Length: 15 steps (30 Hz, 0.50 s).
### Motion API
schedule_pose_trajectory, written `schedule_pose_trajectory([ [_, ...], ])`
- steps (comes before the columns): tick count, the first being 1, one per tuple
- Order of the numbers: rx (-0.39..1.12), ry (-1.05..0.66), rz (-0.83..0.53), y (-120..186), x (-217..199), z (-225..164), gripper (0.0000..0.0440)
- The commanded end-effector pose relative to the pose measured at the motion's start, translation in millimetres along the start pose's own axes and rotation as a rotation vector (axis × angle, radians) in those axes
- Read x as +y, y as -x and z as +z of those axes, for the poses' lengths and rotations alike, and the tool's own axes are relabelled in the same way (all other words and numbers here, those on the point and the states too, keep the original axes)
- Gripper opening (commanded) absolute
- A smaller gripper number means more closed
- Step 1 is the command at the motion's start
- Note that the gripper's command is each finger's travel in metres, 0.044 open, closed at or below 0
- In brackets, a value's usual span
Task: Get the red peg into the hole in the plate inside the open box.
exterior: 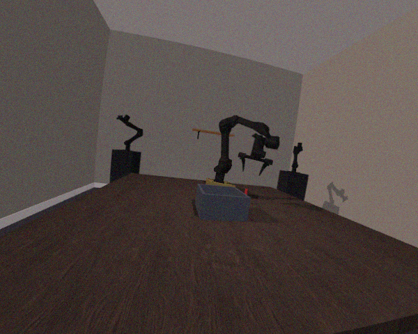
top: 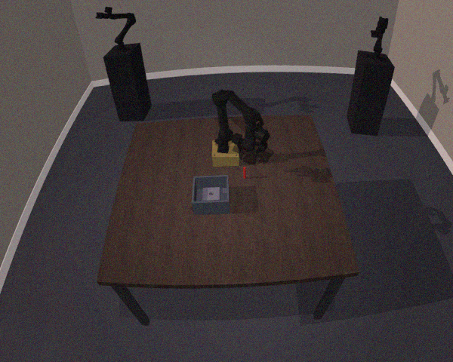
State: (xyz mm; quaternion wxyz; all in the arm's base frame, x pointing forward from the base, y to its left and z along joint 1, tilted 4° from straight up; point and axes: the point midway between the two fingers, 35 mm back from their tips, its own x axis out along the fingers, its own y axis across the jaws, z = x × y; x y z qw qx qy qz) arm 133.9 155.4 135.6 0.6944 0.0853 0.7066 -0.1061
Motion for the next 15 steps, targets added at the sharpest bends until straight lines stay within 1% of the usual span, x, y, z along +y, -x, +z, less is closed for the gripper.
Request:
schedule_pose_trajectory([
  [1,0.007,-0.079,-0.036,-14,-5,3,0.0440],
  [8,0.016,-0.221,-0.084,-46,-9,9,0.0440],
  [15,0.009,-0.301,-0.099,-76,-8,13,0.0440],
])
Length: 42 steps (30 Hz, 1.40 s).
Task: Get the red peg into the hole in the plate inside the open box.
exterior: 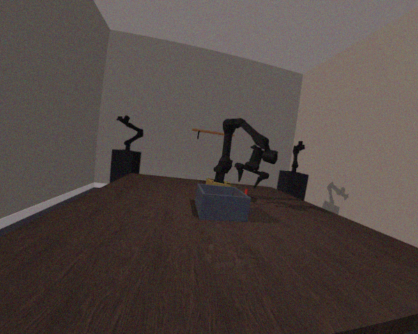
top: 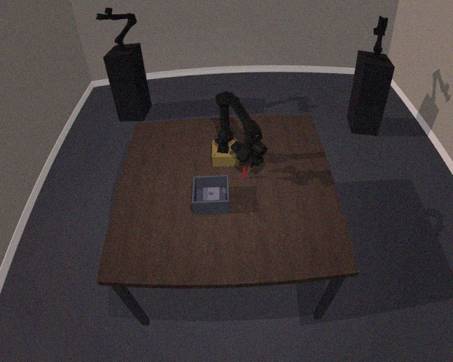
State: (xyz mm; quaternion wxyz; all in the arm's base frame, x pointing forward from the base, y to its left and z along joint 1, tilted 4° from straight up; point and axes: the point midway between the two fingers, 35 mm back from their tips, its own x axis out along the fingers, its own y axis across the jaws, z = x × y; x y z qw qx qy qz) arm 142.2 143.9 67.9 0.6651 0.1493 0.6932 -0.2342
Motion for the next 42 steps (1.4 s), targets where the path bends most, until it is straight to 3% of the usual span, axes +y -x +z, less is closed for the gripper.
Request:
schedule_pose_trajectory([
  [1,-0.008,-0.030,-0.006,-12,1,2,0.0440],
  [14,-0.041,-0.071,0.021,-63,14,8,0.0436],
  [16,-0.041,-0.071,0.018,-69,14,8,0.0405],
  [30,-0.017,-0.103,-0.054,-93,13,9,0.0048],
  [32,-0.017,-0.105,-0.071,-94,13,9,0.0017],
  [36,-0.053,-0.102,-0.055,-81,19,18,0.0000],
  [42,-0.087,-0.099,-0.045,-59,21,27,0.0000],
])
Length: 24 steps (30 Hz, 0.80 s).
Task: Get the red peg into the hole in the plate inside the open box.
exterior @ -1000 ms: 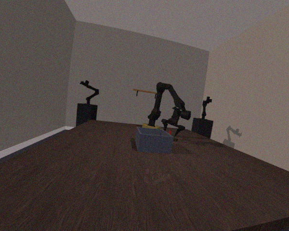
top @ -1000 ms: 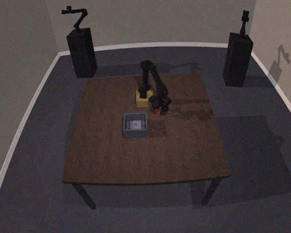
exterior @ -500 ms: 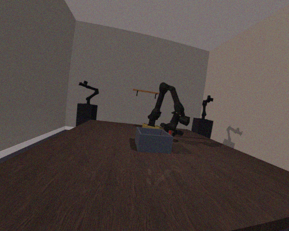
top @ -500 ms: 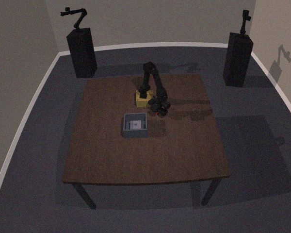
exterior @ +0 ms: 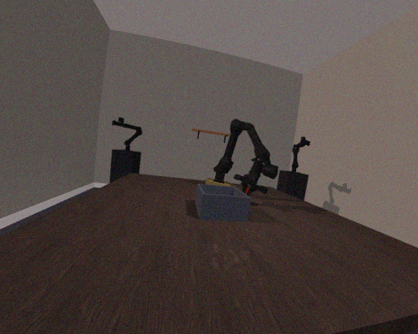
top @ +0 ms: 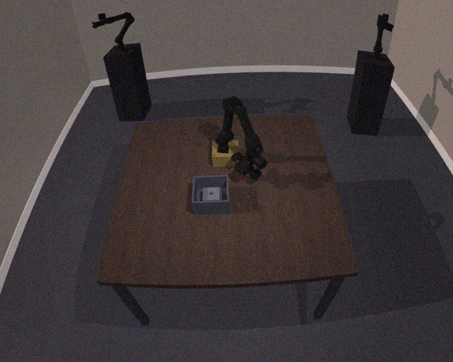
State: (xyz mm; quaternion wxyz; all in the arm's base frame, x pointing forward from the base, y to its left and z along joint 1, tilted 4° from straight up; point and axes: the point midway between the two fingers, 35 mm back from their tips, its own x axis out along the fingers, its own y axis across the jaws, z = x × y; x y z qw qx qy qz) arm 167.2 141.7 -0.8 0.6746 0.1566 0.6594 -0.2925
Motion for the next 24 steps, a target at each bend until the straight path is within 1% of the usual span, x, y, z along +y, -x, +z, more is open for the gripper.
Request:
schedule_pose_trajectory([
  [1,-0.020,0.003,0.010,11,2,6,0.0000],
  [9,-0.063,-0.021,0.023,42,3,24,0.0000],
  [16,-0.096,-0.082,0.040,67,5,46,0.0000],
  [24,-0.133,-0.179,0.053,83,4,81,0.0000],
])
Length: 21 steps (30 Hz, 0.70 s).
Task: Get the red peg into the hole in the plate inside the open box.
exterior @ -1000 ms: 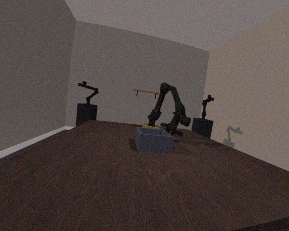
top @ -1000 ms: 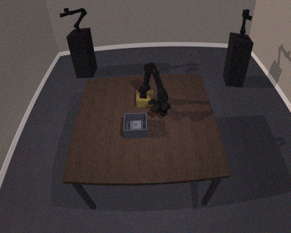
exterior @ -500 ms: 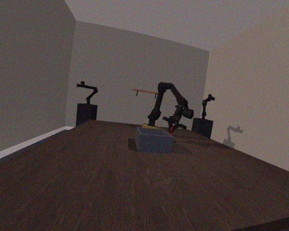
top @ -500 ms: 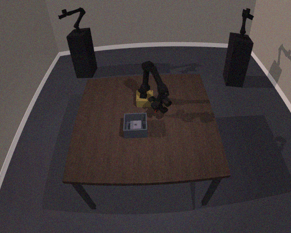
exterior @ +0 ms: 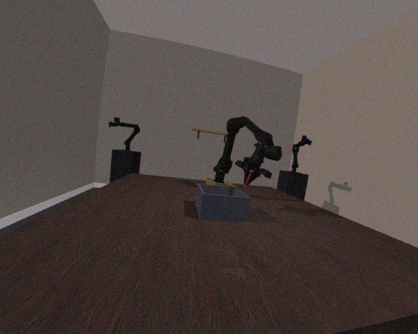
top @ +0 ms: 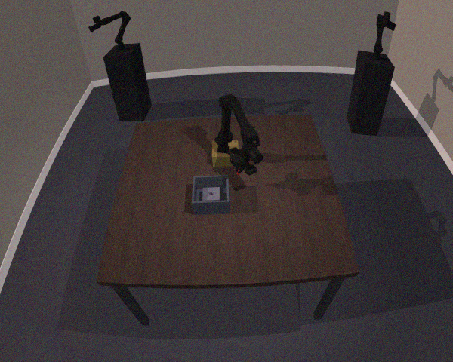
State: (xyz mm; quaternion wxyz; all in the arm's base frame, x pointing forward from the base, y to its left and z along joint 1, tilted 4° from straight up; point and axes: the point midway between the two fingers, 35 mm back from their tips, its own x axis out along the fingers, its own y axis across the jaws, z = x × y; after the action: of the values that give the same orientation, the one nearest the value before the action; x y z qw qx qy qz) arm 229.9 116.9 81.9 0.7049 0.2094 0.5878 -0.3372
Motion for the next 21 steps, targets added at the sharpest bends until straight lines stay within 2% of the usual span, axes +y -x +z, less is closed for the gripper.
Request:
schedule_pose_trajectory([
  [1,-0.018,-0.028,0.005,3,2,15,0.0000],
  [11,-0.056,-0.124,0.012,2,4,66,0.0000],
  [21,-0.069,-0.166,0.006,-14,0,116,0.0000],
])
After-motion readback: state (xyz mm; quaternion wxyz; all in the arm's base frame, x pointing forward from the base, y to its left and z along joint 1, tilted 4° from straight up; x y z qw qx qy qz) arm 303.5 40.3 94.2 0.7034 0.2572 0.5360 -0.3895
